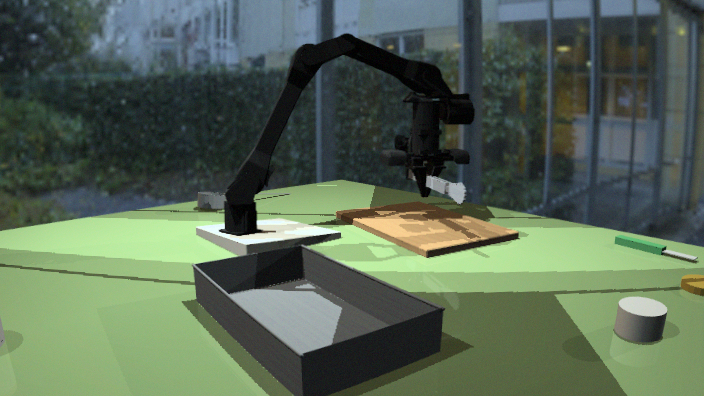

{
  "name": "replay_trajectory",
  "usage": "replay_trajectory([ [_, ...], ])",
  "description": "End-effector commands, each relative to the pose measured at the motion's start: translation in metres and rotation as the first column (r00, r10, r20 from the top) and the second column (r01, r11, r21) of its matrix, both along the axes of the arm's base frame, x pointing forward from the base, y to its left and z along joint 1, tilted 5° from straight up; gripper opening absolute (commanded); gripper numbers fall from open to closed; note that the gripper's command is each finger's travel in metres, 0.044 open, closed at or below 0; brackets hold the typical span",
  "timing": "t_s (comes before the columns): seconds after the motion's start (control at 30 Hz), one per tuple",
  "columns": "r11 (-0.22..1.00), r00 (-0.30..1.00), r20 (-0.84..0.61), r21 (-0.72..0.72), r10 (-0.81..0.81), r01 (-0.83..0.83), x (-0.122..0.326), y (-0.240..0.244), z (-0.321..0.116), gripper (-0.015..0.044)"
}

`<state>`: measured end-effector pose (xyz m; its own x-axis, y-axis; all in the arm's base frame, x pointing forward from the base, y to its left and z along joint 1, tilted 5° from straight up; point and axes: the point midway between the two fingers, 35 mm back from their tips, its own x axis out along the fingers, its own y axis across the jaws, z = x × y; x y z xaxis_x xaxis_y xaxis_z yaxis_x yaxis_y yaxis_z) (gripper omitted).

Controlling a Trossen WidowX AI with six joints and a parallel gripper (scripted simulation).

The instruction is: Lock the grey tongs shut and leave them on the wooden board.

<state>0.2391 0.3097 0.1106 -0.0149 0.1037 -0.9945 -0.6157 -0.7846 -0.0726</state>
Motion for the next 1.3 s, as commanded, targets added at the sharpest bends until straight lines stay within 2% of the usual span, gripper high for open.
replay_trajectory([
  [0.0,1.000,1.000,-0.001,0.000,-0.006,0.006,-0.001,0.000,-0.007,-0.0150],
  [0.53,1.000,1.000,-0.002,0.000,-0.006,0.006,-0.003,-0.001,-0.024,-0.0150],
  [1.27,1.000,1.000,-0.002,-0.002,0.000,0.000,-0.003,-0.001,-0.023,0.0427],
])
